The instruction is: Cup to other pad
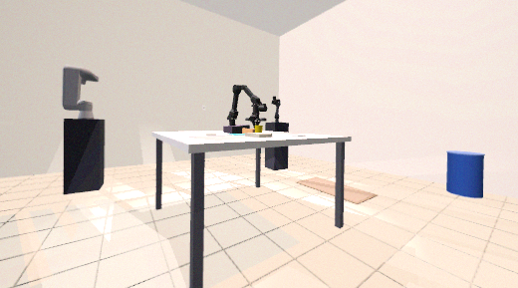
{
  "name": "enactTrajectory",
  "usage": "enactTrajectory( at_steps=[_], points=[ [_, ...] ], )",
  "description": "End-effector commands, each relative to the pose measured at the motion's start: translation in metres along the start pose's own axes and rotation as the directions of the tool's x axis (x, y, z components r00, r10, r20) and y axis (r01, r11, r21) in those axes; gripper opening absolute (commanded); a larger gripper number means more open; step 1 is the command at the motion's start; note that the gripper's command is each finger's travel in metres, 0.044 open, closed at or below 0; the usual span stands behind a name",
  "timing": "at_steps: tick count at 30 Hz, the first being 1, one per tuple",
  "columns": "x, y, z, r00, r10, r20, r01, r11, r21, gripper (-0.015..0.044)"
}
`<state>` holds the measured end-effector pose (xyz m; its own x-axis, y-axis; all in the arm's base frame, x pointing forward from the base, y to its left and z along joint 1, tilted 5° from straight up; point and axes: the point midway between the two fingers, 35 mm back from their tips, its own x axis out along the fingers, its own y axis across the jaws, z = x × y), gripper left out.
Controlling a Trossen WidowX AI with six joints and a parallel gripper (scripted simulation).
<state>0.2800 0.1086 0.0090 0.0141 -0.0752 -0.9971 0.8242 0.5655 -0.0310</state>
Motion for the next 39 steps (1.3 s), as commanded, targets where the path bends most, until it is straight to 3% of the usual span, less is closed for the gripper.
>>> enactTrajectory(
  at_steps=[1, 14, 39],
  points=[
    [-0.019, 0.004, 0.001, 1.000, 0.015, 0.005, -0.015, 1.000, 0.002, 0.0000],
    [-0.068, 0.001, -0.001, 1.000, 0.015, 0.008, -0.015, 1.000, 0.000, 0.0000],
    [-0.065, -0.002, 0.002, 1.000, 0.013, 0.004, -0.013, 1.000, -0.002, 0.0000]
  ],
)
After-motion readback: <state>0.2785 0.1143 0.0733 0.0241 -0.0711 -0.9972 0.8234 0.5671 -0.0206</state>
